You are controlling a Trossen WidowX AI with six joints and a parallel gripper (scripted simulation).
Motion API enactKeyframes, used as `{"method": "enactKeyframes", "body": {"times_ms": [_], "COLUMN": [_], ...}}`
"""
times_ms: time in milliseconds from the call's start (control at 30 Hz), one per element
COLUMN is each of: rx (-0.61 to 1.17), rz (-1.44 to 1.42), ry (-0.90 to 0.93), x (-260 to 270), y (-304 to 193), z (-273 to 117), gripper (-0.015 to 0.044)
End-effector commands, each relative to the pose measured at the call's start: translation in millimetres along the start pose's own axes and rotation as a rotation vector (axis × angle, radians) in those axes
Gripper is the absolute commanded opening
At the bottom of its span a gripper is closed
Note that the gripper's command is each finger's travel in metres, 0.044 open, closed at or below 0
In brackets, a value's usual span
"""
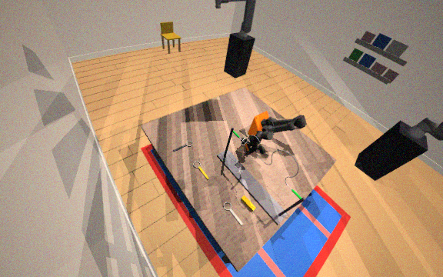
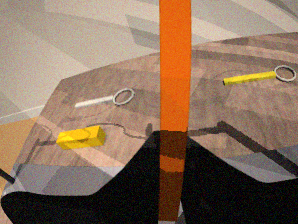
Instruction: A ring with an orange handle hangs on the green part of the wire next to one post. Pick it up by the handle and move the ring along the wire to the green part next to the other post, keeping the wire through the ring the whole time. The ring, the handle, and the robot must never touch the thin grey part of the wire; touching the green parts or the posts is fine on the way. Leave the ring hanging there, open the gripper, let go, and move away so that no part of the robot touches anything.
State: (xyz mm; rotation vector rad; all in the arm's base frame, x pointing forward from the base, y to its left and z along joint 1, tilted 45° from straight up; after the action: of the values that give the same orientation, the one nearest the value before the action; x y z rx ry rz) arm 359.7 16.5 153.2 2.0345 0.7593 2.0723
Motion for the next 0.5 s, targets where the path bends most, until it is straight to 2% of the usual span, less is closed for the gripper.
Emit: {"method": "enactKeyframes", "body": {"times_ms": [0, 467], "rx": [0.011, 0.027], "rz": [-0.043, -0.184], "ry": [-0.031, -0.093], "x": [-11.9, -40.9], "y": [-1.2, 4.6], "z": [-1.2, -7.3], "gripper": [-0.0150, -0.0150]}}
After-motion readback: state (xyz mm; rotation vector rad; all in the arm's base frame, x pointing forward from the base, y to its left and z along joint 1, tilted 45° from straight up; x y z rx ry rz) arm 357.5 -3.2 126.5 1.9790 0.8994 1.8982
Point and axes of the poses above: the point midway between the two fingers, 35 mm back from their tips, its own z axis out along the fingers, its own x axis across the jaws, y = z × x, the point moved 1 cm from there along -z, back along the fingers, and after that the axes turned 2 degrees about z, right-handed, at the moved point
